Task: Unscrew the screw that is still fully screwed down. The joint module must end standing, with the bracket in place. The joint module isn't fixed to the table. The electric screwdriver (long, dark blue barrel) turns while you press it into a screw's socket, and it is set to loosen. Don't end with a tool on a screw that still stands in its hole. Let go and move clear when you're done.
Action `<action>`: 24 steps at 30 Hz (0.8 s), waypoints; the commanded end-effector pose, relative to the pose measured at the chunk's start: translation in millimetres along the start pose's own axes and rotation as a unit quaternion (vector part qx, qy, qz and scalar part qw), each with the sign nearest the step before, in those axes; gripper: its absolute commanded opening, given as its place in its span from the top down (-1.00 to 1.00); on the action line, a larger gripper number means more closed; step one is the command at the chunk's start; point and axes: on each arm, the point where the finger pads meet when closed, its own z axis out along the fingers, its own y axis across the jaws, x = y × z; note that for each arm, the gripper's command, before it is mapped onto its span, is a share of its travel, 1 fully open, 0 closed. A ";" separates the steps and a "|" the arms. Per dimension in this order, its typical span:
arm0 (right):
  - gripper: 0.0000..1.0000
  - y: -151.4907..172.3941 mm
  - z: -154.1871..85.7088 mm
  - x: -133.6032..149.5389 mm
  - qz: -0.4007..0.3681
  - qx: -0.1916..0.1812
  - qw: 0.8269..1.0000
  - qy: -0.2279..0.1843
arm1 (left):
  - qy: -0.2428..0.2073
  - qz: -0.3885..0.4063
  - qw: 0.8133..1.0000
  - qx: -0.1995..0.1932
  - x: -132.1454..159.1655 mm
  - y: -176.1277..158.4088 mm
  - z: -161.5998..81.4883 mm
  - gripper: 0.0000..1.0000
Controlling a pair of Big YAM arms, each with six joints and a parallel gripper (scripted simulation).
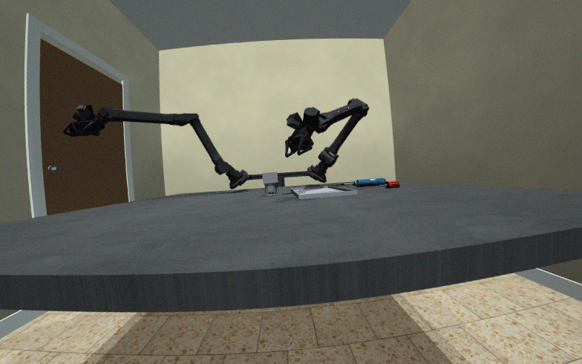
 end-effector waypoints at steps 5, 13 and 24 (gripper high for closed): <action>-0.72 -2.1 -8.3 -19.4 -0.019 0.008 1.000 -0.006 | -0.004 0.041 0.999 -0.006 -5.3 0.9 17.0 -0.30; -0.72 -2.1 -8.3 -19.4 -0.019 0.008 1.000 -0.006 | -0.064 0.137 0.988 0.001 -67.7 -52.7 13.3 -0.30; -0.72 -2.1 -8.3 -19.4 -0.019 0.008 1.000 -0.006 | -0.069 0.170 0.983 -0.007 -68.1 -51.8 15.1 -0.30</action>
